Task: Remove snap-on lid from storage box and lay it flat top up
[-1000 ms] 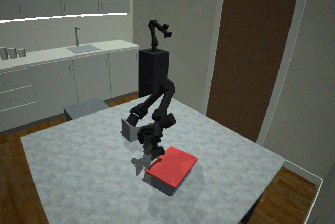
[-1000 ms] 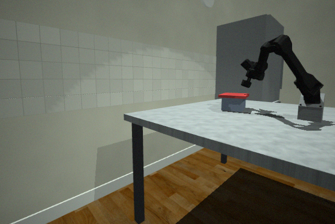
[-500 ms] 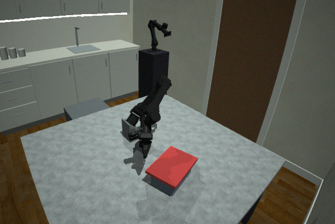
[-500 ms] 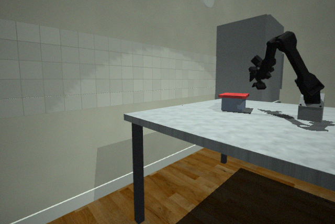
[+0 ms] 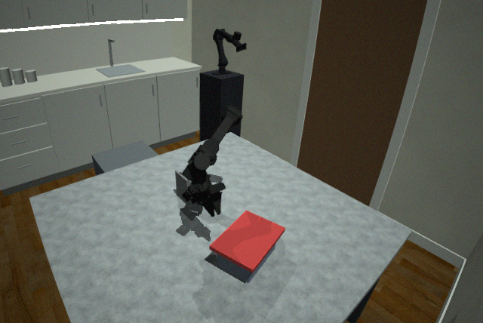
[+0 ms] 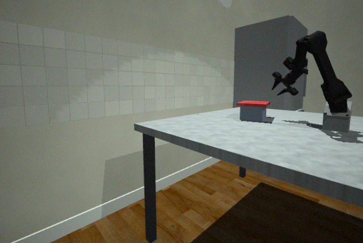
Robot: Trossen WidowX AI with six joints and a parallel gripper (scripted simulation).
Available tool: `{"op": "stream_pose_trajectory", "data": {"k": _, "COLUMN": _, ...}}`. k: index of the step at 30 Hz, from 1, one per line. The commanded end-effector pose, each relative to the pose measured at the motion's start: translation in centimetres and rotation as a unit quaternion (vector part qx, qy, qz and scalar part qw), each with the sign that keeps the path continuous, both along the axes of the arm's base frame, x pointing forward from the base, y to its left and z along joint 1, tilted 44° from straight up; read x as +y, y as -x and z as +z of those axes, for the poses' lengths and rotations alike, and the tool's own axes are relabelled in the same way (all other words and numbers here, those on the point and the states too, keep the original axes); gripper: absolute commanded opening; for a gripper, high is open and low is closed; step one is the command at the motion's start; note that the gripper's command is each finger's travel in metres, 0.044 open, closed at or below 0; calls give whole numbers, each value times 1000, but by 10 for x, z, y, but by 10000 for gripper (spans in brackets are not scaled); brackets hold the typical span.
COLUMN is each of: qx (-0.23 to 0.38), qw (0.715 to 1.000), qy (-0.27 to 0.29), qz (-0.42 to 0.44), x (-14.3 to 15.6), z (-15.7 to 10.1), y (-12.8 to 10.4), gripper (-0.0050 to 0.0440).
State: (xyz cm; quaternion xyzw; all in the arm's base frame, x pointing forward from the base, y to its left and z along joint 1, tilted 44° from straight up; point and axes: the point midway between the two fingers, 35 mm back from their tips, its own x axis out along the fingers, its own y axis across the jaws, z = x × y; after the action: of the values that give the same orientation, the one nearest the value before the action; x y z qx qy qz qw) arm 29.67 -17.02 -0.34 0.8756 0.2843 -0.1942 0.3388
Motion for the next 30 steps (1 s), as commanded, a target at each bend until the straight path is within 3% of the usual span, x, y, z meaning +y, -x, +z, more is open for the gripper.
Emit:
{"op": "stream_pose_trajectory", "data": {"k": 1, "qx": -58, "qw": 997, "qy": -10, "qz": 50, "x": 8, "z": 14, "y": 10, "gripper": 235}}
{"op": "stream_pose_trajectory", "data": {"k": 3, "qx": -58, "qw": 997, "qy": -10, "qz": 50, "x": 8, "z": 14, "y": 10, "gripper": 235}}
{"op": "stream_pose_trajectory", "data": {"k": 4, "qx": -85, "qw": 994, "qy": 11, "qz": 69, "x": 9, "z": 18, "y": 12, "gripper": 235}}
{"op": "stream_pose_trajectory", "data": {"k": 8, "qx": -142, "qw": 986, "qy": 13, "qz": 83, "x": 11, "z": 31, "y": 18, "gripper": 235}}
{"op": "stream_pose_trajectory", "data": {"k": 22, "qx": -142, "qw": 986, "qy": 13, "qz": 83, "x": 12, "z": 30, "y": 18, "gripper": 235}}
{"op": "stream_pose_trajectory", "data": {"k": 26, "qx": -124, "qw": 989, "qy": -12, "qz": 80, "x": 36, "z": 5, "y": 18, "gripper": 235}}
{"op": "stream_pose_trajectory", "data": {"k": 30, "qx": -123, "qw": 989, "qy": -13, "qz": 80, "x": 43, "z": -2, "y": 18, "gripper": 235}}
